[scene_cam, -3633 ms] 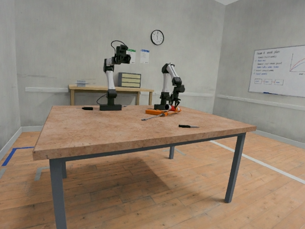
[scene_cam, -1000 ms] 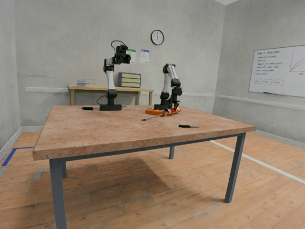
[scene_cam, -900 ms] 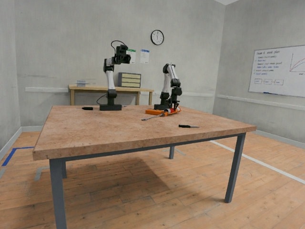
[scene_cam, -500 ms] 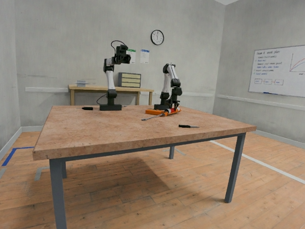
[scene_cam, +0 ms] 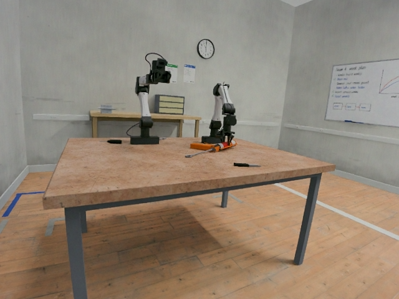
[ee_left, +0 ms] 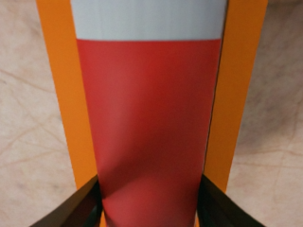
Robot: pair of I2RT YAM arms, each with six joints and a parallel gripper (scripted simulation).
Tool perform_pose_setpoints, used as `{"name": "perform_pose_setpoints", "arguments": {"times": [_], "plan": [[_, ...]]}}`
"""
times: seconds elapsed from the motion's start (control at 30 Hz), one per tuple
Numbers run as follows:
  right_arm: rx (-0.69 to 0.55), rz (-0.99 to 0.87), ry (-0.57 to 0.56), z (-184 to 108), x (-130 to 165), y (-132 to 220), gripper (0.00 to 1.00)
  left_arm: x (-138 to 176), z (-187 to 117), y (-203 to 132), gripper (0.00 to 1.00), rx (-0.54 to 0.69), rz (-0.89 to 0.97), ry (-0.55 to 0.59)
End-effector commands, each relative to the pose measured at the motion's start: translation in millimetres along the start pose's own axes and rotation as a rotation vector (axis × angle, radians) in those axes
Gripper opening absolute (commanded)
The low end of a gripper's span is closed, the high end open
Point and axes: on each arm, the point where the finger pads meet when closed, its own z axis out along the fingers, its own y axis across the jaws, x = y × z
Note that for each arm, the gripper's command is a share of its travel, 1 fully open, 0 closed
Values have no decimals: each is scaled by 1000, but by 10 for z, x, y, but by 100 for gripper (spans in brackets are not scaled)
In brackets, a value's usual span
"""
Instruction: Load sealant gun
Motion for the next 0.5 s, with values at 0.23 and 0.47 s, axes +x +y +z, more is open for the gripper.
{"name": "perform_pose_setpoints", "arguments": {"times": [0.23,0.47], "plan": [[-2,3,-32,-71,-174,19,50,-31,-131,109,0,-47,2,-16],[-2,3,-32,-71,-174,19,50,66,-97,16,0,-24,4,0]]}}
